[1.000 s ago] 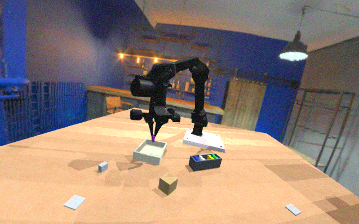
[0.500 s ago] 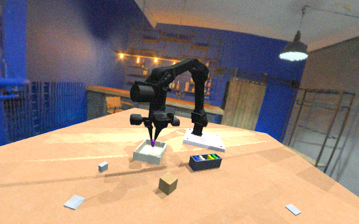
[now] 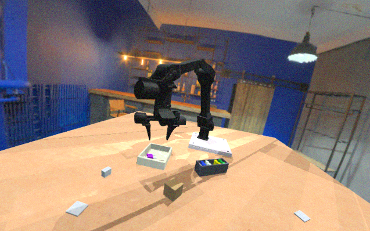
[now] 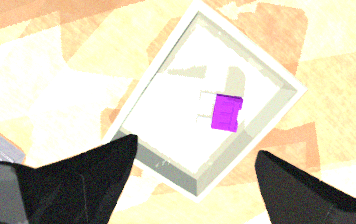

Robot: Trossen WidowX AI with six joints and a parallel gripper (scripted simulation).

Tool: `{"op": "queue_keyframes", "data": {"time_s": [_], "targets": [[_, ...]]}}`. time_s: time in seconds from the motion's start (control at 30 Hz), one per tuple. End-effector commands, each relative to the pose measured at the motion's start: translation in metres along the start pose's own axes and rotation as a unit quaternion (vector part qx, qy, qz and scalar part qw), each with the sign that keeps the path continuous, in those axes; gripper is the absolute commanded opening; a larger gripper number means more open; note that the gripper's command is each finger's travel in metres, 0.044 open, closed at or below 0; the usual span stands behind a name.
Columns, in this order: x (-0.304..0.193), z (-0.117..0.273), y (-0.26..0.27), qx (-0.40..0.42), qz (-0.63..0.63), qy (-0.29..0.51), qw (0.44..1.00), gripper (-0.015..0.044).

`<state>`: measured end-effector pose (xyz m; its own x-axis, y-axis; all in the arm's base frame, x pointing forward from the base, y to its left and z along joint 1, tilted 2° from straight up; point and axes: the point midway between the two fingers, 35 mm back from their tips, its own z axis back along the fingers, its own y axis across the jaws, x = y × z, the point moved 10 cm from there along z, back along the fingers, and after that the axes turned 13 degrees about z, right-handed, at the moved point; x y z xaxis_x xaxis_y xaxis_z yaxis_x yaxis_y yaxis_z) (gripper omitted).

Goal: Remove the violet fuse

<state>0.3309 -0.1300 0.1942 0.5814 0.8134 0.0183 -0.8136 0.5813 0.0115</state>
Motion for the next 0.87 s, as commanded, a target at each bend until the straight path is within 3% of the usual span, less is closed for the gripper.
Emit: {"op": "queue_keyframes", "data": {"time_s": [0.0, 0.83], "targets": [[-0.0003, 0.0165, 0.0011, -0.008, 0.002, -0.001, 1.0, 0.033], [0.0, 0.0134, 0.0006, -0.005, 0.0, -0.001, 1.0, 0.033]]}}
